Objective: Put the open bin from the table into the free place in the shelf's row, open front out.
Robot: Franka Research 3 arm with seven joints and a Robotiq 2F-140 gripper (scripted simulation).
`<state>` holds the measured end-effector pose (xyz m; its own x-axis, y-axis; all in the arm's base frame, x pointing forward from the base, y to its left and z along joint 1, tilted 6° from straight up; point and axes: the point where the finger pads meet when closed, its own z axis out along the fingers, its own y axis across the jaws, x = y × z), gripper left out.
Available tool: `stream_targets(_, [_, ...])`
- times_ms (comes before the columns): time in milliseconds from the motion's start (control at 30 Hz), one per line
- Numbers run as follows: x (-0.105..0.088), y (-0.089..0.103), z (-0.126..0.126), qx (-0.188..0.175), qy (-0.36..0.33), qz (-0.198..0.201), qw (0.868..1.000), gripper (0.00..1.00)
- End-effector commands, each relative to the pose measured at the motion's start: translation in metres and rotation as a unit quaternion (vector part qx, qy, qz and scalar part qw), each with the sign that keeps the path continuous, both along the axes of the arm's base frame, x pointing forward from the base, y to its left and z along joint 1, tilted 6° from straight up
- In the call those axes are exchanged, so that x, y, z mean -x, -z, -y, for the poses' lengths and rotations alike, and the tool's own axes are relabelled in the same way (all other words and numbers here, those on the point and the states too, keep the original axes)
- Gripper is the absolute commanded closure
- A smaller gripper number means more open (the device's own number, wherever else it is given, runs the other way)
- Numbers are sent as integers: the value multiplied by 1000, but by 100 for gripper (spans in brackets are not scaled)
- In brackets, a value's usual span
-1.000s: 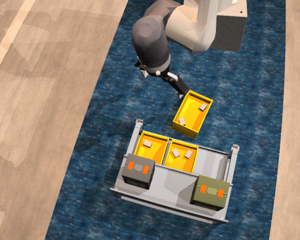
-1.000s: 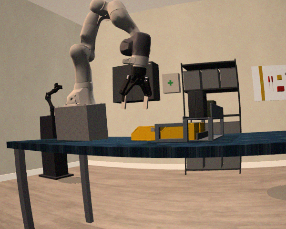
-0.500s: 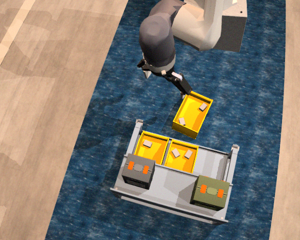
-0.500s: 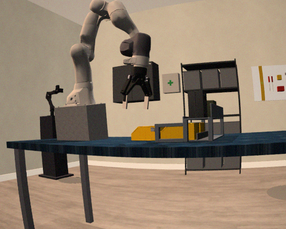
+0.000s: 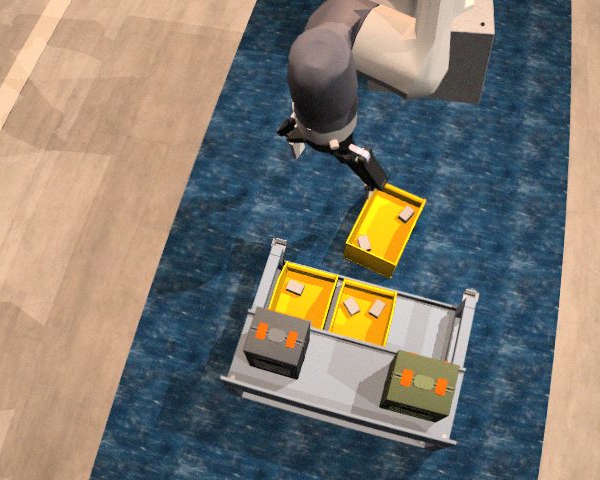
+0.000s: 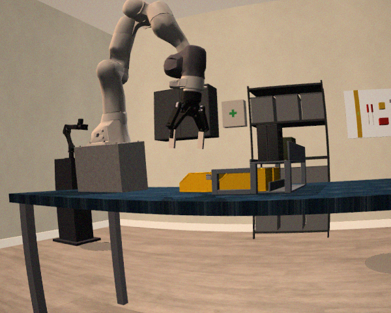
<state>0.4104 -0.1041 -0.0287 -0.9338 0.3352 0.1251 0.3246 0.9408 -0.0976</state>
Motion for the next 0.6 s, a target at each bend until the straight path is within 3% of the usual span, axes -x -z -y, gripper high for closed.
stream_targets(0, [-2, -1, -3, 6, -1, 8, 1000, 0])
stream_targets(567, [-4, -2, -12, 12, -12, 20, 1000, 0])
